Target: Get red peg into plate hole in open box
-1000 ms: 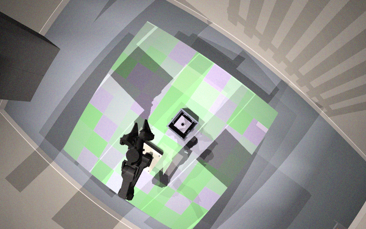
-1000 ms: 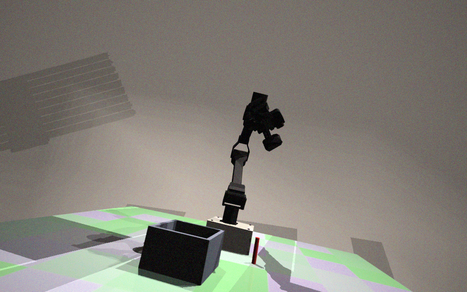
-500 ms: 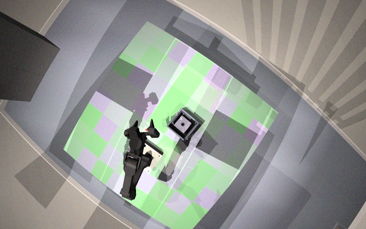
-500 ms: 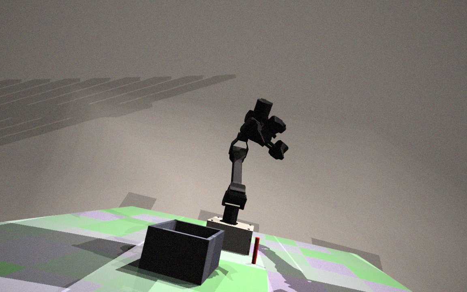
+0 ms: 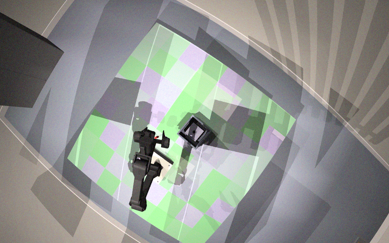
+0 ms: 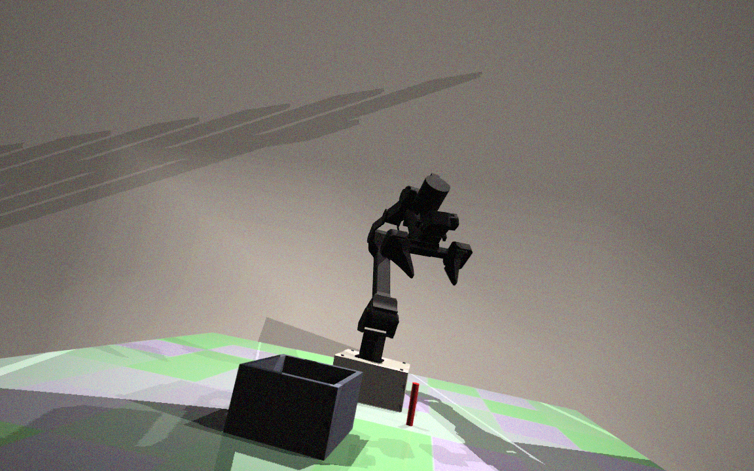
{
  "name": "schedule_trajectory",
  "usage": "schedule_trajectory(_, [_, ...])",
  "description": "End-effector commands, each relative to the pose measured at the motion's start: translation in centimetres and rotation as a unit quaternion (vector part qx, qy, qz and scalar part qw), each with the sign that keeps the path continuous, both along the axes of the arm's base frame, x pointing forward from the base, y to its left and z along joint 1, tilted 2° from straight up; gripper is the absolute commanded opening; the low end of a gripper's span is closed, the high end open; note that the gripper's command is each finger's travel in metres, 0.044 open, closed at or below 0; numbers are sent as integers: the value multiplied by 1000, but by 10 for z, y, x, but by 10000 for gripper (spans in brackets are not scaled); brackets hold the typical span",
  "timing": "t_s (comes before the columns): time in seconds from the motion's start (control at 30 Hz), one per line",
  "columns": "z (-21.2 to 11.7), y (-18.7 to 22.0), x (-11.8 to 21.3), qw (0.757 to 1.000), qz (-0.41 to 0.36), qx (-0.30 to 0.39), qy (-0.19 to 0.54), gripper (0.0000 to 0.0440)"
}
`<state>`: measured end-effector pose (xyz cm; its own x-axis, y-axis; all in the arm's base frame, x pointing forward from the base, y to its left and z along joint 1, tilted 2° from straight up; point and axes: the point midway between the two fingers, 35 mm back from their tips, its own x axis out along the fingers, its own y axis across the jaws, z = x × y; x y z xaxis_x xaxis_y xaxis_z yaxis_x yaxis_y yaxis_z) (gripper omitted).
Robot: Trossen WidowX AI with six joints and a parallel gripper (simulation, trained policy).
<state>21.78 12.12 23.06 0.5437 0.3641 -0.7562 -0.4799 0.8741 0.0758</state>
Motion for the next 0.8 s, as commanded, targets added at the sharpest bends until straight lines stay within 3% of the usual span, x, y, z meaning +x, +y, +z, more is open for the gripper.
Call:
schedule_trajectory(0.0, [-20, -1, -5, 997, -50, 4, 56, 440])
schedule_trajectory(0.37, [-65, -3, -24, 966, -187, 7, 180, 440])
schedule_trajectory(0.77, [-114, -7, -50, 894, -349, -23, 279, 440])
